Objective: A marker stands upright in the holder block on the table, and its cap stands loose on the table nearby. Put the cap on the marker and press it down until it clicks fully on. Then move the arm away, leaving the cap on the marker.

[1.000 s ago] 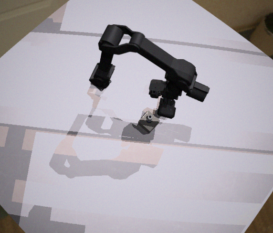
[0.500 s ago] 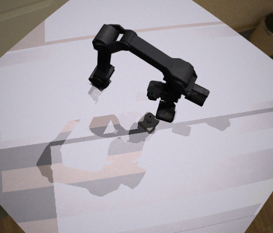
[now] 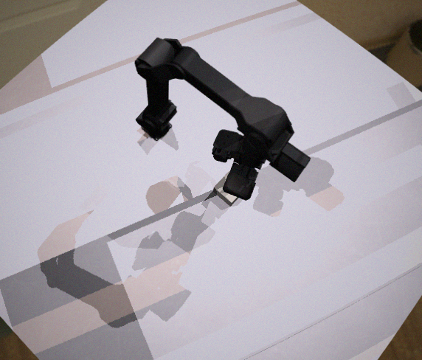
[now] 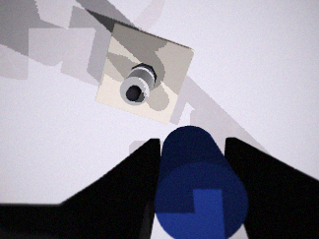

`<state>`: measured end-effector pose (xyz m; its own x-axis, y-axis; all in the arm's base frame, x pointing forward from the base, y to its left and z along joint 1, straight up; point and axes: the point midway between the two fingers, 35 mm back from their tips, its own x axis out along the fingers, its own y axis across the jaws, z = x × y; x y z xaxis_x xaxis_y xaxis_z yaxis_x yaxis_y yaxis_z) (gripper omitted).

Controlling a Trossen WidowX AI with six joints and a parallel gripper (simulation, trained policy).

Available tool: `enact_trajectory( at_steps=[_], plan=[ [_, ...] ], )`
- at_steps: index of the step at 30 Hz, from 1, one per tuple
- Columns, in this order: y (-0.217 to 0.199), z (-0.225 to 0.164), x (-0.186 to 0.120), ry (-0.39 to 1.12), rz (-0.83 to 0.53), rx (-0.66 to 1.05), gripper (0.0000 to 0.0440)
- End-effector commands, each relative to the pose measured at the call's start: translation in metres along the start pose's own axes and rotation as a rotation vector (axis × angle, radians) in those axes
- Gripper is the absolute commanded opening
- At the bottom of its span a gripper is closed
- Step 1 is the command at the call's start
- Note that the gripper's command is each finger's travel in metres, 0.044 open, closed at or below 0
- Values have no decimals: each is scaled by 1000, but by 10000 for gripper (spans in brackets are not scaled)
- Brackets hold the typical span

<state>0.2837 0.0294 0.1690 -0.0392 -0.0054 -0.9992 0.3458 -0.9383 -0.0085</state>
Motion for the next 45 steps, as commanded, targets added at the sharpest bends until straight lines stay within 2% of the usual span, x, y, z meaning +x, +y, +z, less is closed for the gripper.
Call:
enact_trajectory(
  at_steps=[1, 13, 32, 45],
  plan=[
    [13, 8, -8, 4, -7, 34, 25],
    [31, 24, -8, -23, -29, 107, 1],
    [29, 26, 23, -77, -58, 123, 0],
    [27, 25, 55, -100, -88, 90, 0]
  ],
)
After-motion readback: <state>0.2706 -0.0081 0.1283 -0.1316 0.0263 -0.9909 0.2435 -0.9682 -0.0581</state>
